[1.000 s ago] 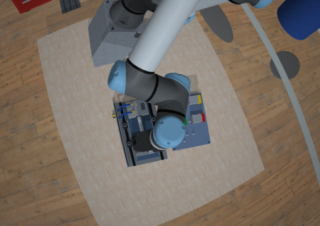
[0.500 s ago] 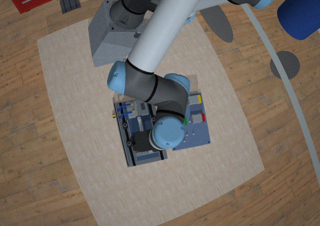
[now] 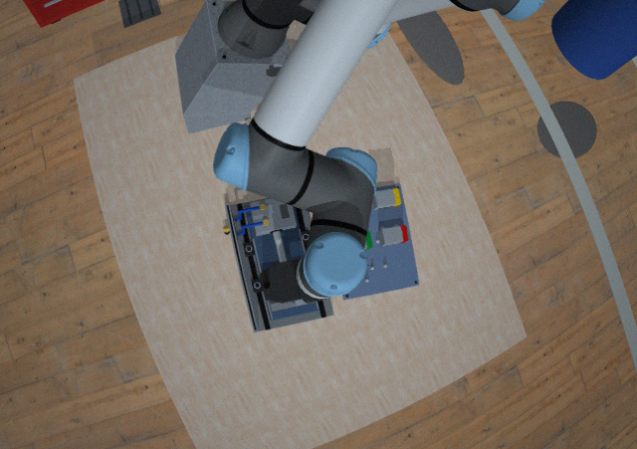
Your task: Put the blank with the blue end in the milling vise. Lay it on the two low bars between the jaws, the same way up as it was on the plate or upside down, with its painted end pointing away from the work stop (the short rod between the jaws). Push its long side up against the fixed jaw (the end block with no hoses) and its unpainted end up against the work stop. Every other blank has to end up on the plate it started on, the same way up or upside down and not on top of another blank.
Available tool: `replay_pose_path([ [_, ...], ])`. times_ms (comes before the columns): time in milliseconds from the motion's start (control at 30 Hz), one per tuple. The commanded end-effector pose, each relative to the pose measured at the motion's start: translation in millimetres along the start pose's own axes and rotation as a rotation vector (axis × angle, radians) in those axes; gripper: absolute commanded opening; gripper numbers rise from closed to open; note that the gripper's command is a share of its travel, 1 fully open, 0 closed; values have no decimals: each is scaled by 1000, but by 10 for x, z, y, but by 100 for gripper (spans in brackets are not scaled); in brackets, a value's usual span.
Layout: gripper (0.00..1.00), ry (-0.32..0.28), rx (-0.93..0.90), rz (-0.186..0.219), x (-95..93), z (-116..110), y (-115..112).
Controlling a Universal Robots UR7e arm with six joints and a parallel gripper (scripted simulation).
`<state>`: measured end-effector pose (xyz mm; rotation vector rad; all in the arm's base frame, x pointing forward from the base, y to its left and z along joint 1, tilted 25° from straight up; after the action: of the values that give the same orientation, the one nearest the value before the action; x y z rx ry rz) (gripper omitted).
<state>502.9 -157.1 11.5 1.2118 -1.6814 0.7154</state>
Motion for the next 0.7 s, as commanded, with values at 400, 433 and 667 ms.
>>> replay_pose_path([
  [400, 100, -1, 0, -1, -72, -13, 9],
  [433, 100, -1, 0, -1, -72, -13, 9],
  [667, 100, -1, 0, -1, -72, -13, 9],
])
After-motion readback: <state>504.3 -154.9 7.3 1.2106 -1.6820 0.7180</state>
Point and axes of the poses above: the point where the finger pads meet when closed, its own x axis back along the fingers, its own y axis across the jaws, z = x × y, the point moved 8 cm from there along x, back along the fingers, and after that the axes turned 6 degrees about -x, right-handed, at the moved point
